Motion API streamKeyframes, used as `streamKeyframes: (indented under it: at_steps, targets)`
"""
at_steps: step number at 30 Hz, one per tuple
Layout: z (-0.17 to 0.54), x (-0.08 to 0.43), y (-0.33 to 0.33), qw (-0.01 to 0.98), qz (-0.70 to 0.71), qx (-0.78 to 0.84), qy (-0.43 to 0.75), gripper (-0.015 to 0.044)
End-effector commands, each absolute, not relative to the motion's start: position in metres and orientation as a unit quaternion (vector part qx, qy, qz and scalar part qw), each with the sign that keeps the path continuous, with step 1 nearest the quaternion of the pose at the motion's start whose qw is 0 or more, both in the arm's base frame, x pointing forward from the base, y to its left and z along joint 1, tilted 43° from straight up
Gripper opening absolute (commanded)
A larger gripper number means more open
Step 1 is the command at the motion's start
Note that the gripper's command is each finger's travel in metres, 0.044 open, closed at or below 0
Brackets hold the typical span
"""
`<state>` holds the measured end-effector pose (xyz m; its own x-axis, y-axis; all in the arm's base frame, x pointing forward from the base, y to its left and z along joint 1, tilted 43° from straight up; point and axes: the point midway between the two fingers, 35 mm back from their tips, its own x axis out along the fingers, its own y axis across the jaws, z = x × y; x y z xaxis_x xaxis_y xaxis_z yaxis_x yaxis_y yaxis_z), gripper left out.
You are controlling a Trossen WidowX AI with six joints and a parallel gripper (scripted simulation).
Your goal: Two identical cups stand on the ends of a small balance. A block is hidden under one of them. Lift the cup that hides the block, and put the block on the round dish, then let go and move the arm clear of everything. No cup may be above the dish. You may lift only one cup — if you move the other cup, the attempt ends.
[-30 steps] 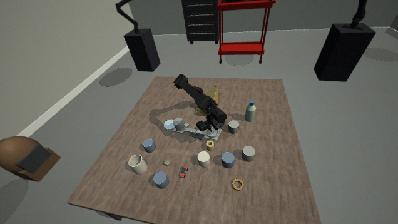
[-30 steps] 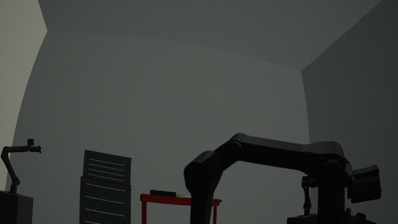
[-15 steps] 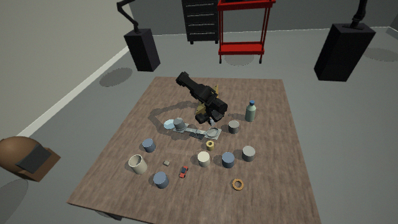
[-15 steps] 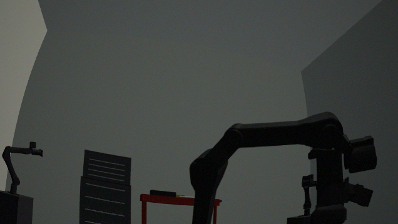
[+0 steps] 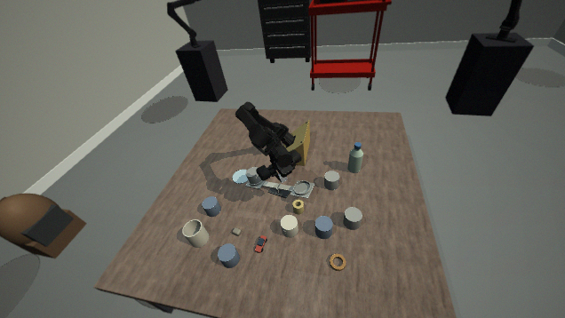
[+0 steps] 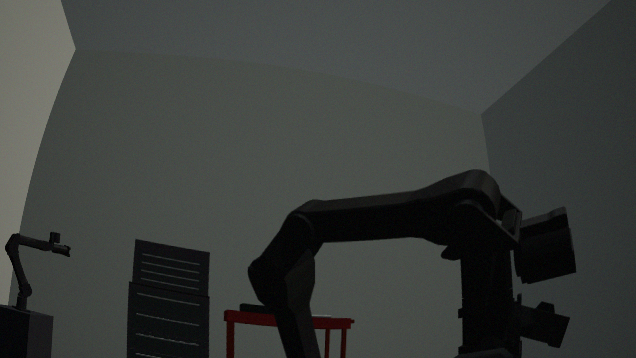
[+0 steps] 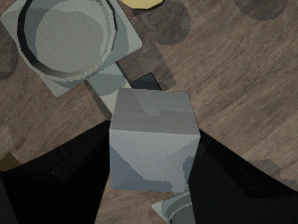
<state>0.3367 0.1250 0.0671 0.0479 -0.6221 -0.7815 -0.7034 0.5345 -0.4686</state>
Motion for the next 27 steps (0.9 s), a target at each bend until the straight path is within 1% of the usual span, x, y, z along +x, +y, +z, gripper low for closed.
streamKeyframes:
  at_steps: [1,13,27]
  targets:
    - [0.083,0.341,0.096,0.543,0.045,-0.484,0.685,0.0000]
    - [0.129,0.335,0.009,0.556,0.042,-0.479,0.678,0.0000]
    - [0.168,0.294,-0.076,0.545,0.036,-0.496,0.675,0.0000]
